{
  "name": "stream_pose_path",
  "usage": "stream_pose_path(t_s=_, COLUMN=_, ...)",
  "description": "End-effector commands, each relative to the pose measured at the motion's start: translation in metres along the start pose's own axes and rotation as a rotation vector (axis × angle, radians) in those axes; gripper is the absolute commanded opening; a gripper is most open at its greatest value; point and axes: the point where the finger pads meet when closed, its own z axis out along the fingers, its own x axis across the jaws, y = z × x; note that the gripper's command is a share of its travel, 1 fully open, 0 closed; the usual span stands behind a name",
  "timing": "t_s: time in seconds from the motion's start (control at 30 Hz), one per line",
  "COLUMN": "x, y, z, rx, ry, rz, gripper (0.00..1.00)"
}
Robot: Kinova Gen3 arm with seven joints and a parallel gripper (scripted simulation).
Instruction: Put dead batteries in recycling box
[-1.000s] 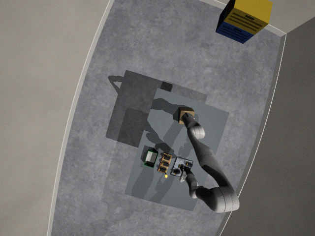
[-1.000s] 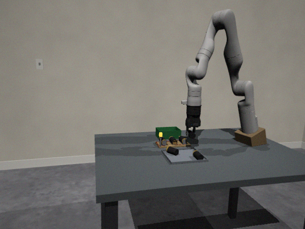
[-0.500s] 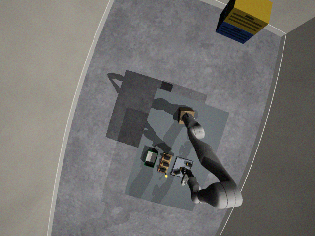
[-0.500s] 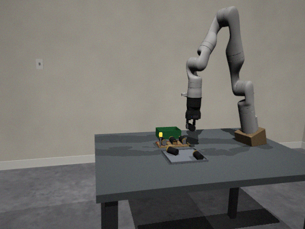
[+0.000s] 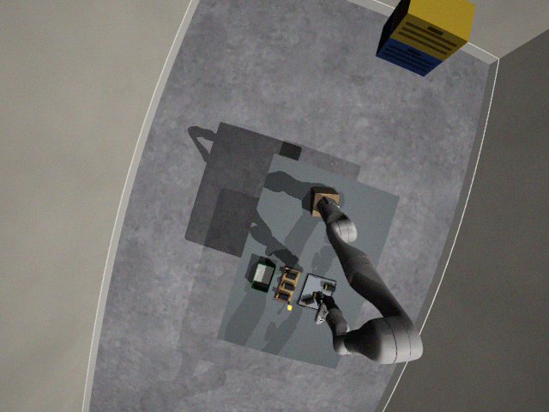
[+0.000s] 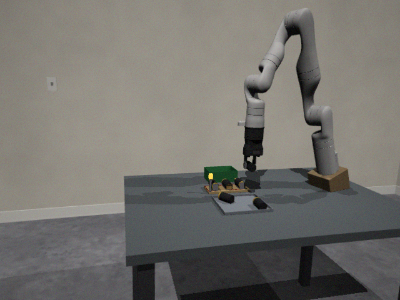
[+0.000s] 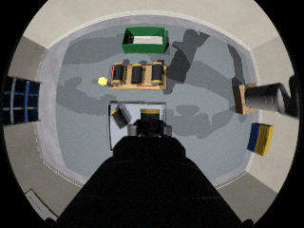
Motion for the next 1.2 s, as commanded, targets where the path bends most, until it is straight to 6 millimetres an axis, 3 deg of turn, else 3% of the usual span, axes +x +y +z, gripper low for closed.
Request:
stream_pose_path(t_s=0.0, x=-0.001, y=-0.002, z=-0.001, rx=0.0, ry=-0.002, rz=0.002, gripper=0.57)
stream_pose_path(t_s=0.63, x=0.0, y=-0.023, z=-0.001, rx=0.0, ry=-0.002, rz=0.002, gripper=0.57)
stream_pose_path(t_s=1.17, x=0.0, y=-0.064, z=-0.001, rx=0.0, ry=-0.002, rz=0.002, gripper=0.57)
